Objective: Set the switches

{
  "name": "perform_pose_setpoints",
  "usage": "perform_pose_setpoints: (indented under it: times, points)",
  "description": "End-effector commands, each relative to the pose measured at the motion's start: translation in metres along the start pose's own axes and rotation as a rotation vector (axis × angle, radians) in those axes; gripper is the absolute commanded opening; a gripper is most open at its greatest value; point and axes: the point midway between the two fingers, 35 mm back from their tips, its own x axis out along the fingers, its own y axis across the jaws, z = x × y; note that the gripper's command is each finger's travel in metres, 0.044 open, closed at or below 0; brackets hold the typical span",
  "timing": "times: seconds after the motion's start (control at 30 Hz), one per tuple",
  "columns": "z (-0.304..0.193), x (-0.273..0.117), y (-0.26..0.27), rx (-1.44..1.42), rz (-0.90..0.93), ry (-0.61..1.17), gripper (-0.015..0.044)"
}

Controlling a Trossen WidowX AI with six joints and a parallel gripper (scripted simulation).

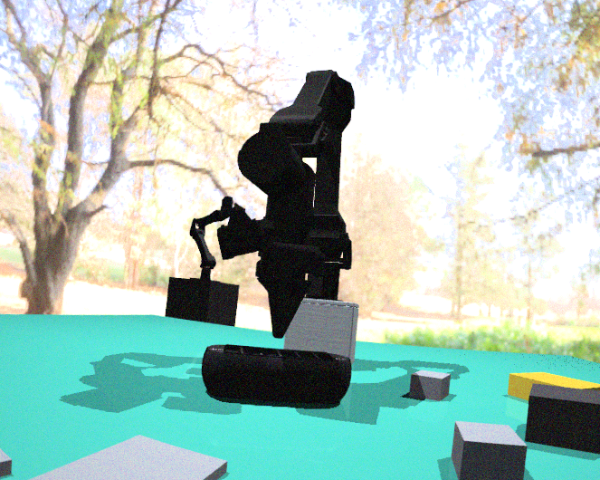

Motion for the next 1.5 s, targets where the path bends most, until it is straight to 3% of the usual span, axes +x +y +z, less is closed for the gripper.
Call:
perform_pose_setpoints:
  times: [0.0, 0.6, 0.77, 0.97, 1.33, 1.47]
  points:
    - [0.000, 0.000, -0.001, -0.004, 0.001, -0.005, 0.0000]
    - [0.000, 0.000, -0.001, 0.000, 0.001, -0.001, 0.0000]
    - [0.000, -0.047, 0.000, 0.000, 0.001, -0.001, 0.0131]
    - [0.000, -0.050, -0.001, 0.000, 0.001, -0.001, 0.0289]
    - [0.000, -0.050, -0.001, 0.000, 0.001, -0.001, 0.0000]
    - [0.000, -0.050, -0.001, 0.000, 0.001, -0.001, 0.0000]
